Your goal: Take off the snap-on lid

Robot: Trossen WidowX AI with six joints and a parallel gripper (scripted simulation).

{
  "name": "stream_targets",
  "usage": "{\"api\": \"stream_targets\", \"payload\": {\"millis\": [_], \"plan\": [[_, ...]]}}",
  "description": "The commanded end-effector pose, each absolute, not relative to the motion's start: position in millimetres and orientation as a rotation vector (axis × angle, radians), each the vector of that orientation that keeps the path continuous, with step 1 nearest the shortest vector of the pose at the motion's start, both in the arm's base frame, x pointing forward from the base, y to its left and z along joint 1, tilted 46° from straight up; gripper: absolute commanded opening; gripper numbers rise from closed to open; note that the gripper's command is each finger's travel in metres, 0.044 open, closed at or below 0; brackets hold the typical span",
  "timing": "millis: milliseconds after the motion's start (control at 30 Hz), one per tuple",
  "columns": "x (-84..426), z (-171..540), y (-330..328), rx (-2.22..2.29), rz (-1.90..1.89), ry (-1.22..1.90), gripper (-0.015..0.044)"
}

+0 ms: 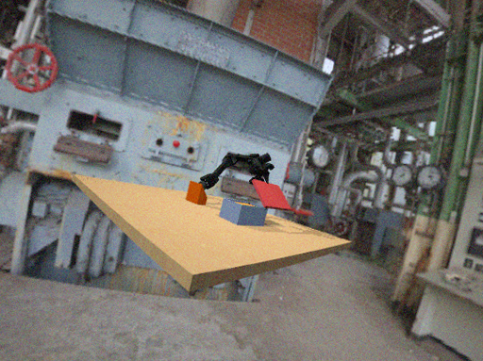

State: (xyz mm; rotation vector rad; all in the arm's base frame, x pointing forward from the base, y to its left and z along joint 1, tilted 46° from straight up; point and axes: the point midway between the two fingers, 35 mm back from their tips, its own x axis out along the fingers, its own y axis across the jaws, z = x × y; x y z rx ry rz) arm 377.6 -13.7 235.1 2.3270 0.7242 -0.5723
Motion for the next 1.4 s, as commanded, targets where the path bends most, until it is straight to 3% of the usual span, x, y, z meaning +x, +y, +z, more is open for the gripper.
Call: {"api": "stream_targets", "payload": {"millis": [0,1367], "plan": [[378.2,251.1,-7.6,2.329,-0.547,0.707,0.0],[383.0,311.7,48.7,2.332,-0.542,0.707,0.0]]}}
